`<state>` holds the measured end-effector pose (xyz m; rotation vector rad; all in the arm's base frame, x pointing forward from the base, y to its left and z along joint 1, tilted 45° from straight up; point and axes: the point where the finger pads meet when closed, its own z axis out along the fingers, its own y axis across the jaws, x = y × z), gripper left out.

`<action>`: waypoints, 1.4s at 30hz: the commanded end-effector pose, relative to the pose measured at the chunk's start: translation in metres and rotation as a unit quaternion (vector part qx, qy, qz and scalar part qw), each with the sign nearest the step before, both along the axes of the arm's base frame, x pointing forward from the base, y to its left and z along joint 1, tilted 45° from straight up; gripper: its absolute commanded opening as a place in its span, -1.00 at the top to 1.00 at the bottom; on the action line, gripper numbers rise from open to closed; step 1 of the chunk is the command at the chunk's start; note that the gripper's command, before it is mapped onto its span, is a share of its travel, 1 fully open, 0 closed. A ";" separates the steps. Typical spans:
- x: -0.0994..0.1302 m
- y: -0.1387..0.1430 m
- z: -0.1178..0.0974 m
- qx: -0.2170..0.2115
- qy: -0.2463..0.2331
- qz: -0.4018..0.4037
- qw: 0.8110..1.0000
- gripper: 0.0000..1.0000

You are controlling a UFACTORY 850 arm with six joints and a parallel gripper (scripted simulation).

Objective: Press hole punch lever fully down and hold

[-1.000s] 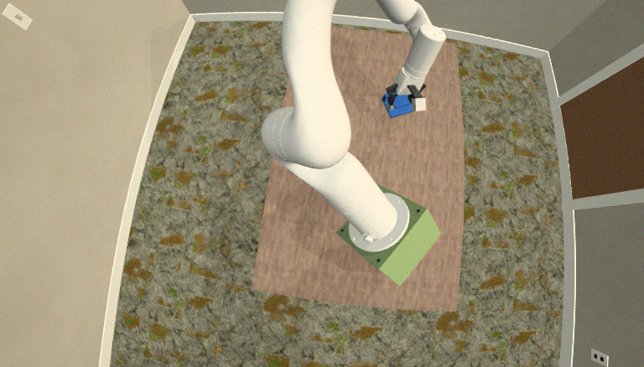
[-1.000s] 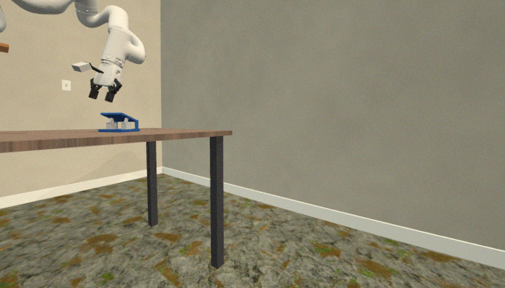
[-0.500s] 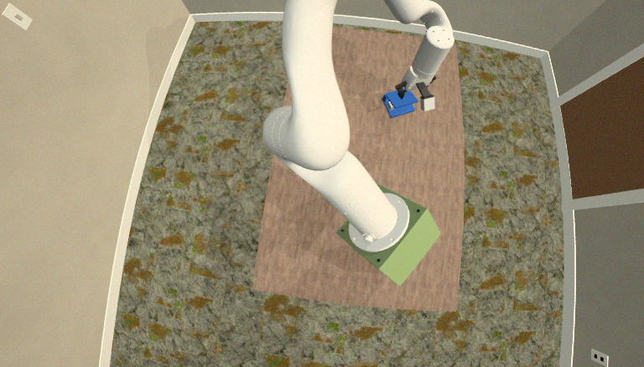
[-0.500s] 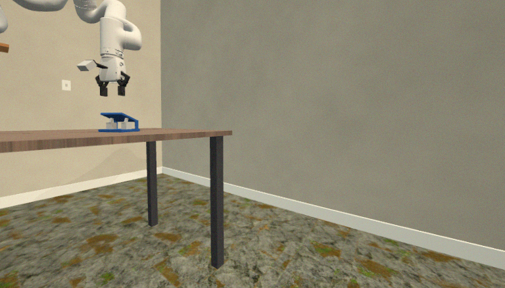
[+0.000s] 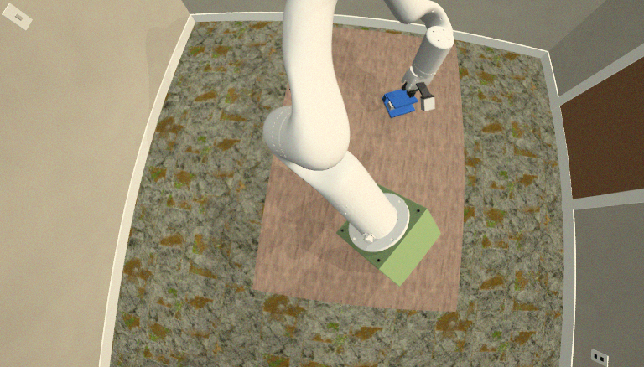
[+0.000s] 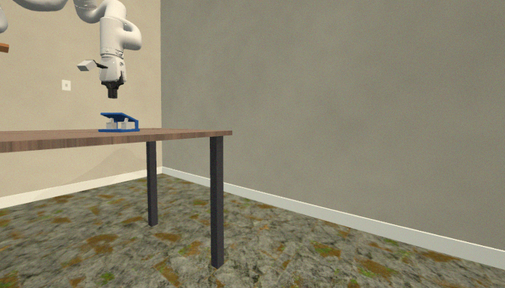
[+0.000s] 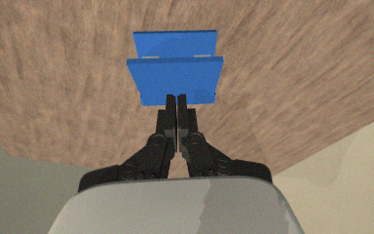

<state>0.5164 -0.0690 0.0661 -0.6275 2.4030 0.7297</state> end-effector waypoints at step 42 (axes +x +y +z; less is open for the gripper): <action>0.002 0.001 -0.002 0.000 -0.001 0.000 1.000 1.00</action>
